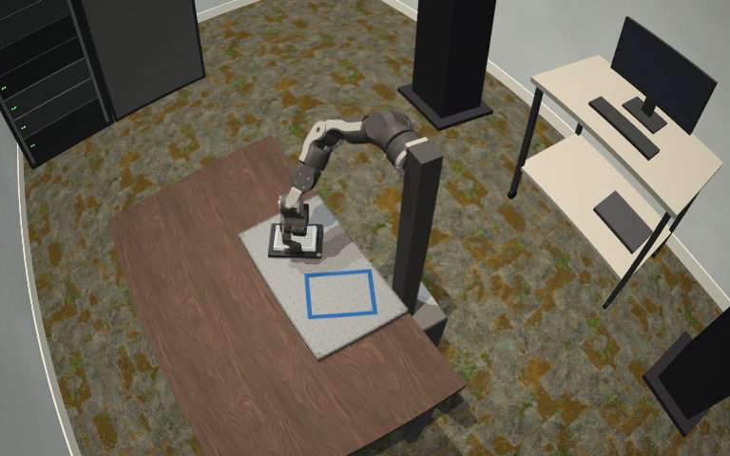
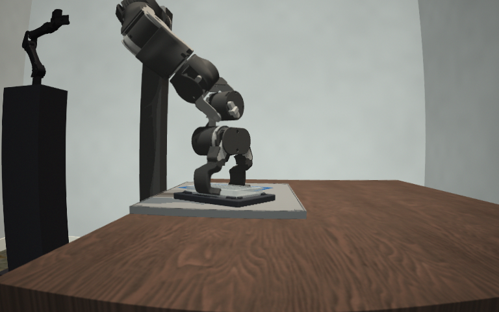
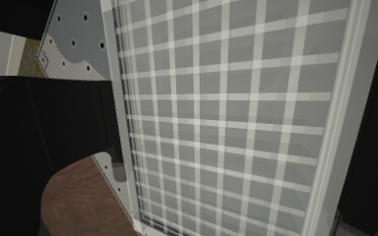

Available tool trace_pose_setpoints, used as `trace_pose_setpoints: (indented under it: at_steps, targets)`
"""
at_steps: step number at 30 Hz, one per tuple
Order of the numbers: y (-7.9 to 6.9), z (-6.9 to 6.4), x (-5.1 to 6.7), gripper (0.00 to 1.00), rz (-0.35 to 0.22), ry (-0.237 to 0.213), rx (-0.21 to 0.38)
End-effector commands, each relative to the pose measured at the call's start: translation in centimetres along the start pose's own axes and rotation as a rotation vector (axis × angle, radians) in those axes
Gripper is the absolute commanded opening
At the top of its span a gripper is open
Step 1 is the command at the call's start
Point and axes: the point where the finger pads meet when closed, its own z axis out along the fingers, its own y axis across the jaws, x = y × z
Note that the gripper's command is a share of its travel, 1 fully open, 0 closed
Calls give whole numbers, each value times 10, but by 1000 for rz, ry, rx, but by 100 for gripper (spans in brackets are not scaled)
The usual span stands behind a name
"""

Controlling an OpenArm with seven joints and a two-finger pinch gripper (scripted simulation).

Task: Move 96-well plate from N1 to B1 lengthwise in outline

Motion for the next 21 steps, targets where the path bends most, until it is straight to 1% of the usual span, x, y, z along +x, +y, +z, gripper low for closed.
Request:
trace_pose_setpoints:
  at_steps: [1,9,11,19,21]
  targets:
    - [1,-1,0,54,1,-1,-3]
    - [1,-1,0,27,1,-1,-3]
    - [1,-1,0,27,1,-1,-3]
    - [0,-1,-1,0,1,-2,1]
    - [0,-1,-1,0,1,-2,1]
